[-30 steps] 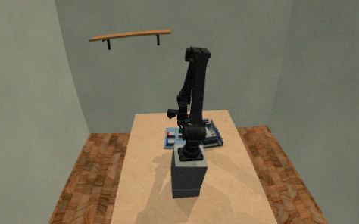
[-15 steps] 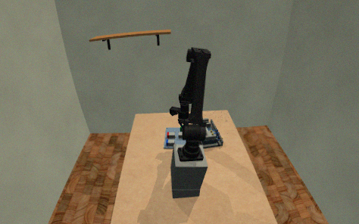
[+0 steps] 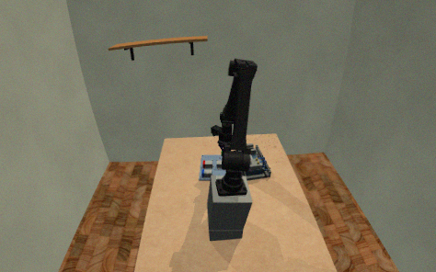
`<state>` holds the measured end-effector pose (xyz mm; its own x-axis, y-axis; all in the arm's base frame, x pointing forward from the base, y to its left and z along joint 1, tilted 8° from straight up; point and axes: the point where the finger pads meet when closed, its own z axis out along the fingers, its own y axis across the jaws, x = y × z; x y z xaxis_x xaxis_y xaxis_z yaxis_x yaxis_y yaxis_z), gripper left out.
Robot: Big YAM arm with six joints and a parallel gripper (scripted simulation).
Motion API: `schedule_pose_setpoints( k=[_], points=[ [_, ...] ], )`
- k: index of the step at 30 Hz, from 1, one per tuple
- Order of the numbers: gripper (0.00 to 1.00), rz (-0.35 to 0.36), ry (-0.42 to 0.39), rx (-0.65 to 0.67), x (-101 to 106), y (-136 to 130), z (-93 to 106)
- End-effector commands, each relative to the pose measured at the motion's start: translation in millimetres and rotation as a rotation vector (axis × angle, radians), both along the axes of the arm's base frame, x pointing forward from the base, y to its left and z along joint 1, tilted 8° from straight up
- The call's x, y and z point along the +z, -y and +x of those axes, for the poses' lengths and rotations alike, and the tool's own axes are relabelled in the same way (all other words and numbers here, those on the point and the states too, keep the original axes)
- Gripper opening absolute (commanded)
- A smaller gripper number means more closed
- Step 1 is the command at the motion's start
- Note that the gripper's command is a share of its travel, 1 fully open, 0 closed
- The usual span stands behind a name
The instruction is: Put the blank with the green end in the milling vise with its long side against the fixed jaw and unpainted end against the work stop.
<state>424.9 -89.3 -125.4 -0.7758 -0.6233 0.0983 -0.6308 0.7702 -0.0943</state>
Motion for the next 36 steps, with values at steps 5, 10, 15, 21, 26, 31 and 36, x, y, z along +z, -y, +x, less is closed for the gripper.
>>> schedule_pose_setpoints(
  k=[5,10,15,21,26,31,36],
  points=[
    [0.0,-0.004,0.052,-0.281,5.9,18.7,29.7],
    [0.0,-0.005,0.066,-0.378,6.8,26.1,35.1],
    [0.0,-0.008,0.089,-0.541,8.4,37.8,44.4],
    [0.0,-0.009,0.117,-0.742,10.4,52.5,55.2],
    [0.0,-0.009,0.131,-0.825,11.5,50.8,63.2],
    [0.0,-0.013,0.155,-1.011,13.4,73.3,68.6],
    [0.0,-0.014,0.178,-1.176,15.3,86.2,76.2]
  ],
)
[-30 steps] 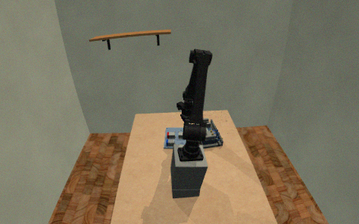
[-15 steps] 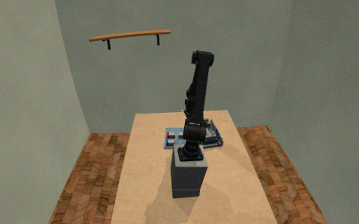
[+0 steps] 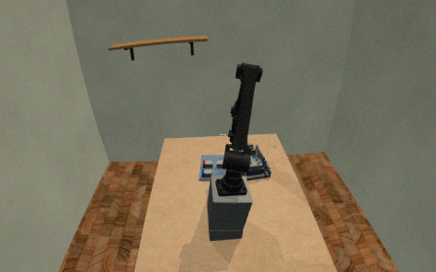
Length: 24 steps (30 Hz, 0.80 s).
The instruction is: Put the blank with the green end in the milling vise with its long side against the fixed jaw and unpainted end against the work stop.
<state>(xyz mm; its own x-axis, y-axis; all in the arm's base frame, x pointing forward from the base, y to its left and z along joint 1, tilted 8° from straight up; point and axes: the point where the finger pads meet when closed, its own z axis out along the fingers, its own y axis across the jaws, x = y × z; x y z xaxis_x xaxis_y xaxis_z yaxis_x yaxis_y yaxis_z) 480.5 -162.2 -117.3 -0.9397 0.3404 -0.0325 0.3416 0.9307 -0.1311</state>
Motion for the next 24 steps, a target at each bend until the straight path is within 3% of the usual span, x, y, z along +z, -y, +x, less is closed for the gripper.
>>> schedule_pose_setpoints(
  k=[1,5,6,9,18,24],
  points=[
    [0.0,-0.006,0.04,-0.187,7.7,15.9,22.0],
    [0.0,-0.007,0.049,-0.248,8.4,19.9,25.2],
    [0.0,-0.007,0.055,-0.256,9.5,10.4,31.1],
    [0.0,-0.008,0.067,-0.374,10.0,31.3,29.9],
    [0.0,-0.011,0.103,-0.631,13.3,52.8,39.6],
    [0.0,-0.01,0.117,-0.712,14.6,50.6,47.6]
  ],
)
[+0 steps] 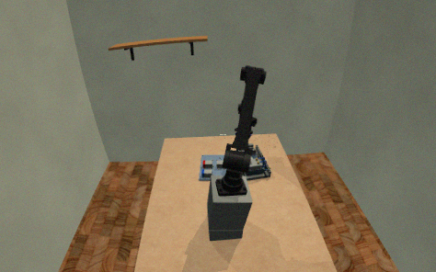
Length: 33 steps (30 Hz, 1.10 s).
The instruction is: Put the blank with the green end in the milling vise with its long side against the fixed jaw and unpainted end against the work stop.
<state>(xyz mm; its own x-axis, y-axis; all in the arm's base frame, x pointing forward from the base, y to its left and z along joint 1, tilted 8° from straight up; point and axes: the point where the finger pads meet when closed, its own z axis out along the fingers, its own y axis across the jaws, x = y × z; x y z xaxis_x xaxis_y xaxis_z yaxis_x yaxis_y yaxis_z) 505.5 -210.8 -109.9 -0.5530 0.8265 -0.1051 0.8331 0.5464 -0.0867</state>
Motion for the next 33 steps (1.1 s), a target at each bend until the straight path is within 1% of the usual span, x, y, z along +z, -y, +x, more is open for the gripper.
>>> schedule_pose_setpoints(
  k=[1,2,10,12,15,16,18,22,25,27,29,32,33],
  points=[
    [0.0,-0.007,0.034,-0.119,7.6,10.9,20.6],
    [0.0,-0.007,0.037,-0.15,7.9,17.0,19.6],
    [0.0,-0.009,0.061,-0.318,10.2,31.6,24.8],
    [0.0,-0.01,0.071,-0.342,13.6,28.8,29.8],
    [0.0,-0.009,0.073,-0.356,13.4,28.7,30.8],
    [0.0,-0.01,0.078,-0.371,15.0,30.0,32.0],
    [0.0,-0.01,0.075,-0.417,11.6,40.4,27.6],
    [0.0,-0.01,0.083,-0.471,12.4,45.1,29.1],
    [0.0,-0.011,0.096,-0.496,17.9,44.3,33.9],
    [0.0,-0.01,0.091,-0.51,13.4,42.2,34.2],
    [0.0,-0.01,0.093,-0.533,13.4,46.9,33.0],
    [0.0,-0.011,0.099,-0.545,16.2,50.2,33.1],
    [0.0,-0.013,0.113,-0.551,23.8,51.9,36.0]
  ],
)
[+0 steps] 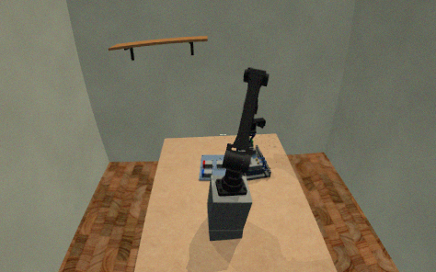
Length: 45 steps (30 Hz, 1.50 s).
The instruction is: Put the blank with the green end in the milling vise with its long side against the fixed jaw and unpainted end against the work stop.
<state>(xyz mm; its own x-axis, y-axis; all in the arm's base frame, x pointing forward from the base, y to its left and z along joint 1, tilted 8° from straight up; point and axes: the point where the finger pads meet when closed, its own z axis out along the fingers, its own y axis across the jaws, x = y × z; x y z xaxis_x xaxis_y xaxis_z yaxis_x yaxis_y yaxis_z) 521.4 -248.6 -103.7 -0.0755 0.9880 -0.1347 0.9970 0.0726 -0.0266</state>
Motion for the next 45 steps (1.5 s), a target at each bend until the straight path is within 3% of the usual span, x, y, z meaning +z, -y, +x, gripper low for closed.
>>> schedule_pose_setpoints(
  k=[1,45],
  points=[
    [0.0,-0.013,0.04,-0.053,15.2,14.7,19.1],
    [0.0,-0.01,0.04,-0.089,12.0,14.6,20.5]
  ],
)
